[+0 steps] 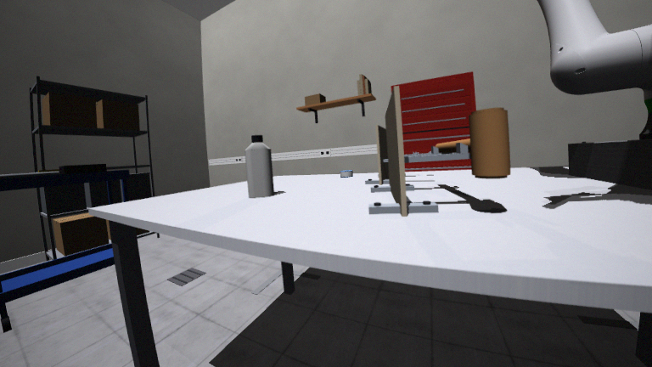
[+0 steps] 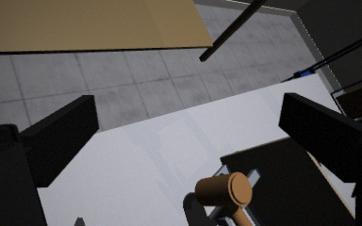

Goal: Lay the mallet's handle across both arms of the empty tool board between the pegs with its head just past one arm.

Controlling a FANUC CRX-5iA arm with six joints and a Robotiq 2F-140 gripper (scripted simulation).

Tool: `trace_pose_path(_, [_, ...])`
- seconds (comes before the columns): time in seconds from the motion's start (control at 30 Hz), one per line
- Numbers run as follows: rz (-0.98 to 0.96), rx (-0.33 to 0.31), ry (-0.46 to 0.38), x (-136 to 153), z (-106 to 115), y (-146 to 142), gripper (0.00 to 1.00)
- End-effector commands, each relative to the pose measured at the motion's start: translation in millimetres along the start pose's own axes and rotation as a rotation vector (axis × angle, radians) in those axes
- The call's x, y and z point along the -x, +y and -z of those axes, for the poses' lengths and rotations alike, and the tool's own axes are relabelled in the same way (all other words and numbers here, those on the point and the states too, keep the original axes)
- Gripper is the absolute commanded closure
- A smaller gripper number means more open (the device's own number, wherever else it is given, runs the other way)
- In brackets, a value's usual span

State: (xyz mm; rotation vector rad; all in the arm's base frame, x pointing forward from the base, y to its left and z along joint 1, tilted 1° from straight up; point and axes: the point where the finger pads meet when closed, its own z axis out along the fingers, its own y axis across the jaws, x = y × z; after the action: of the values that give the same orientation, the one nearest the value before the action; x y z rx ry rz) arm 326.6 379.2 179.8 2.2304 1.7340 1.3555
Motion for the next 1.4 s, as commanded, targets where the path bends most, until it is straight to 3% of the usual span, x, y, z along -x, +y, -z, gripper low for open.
trace_pose_path(0.0, [0.056, -0.120, -0.101, 20.8, -6.4, 17.4, 0.00])
trace_pose_path(0.27, [0.092, -0.174, -0.155, 38.9, -11.8, 33.8, 0.00])
trace_pose_path(0.77, [0.211, -0.371, -0.304, 91.2, -27.0, 74.0, 0.00])
trace_pose_path(0.83, [0.211, -0.371, -0.304, 91.2, -27.0, 74.0, 0.00])
trace_pose_path(1.37, [0.381, -0.650, -0.518, 167.0, -50.5, 135.4, 0.00])
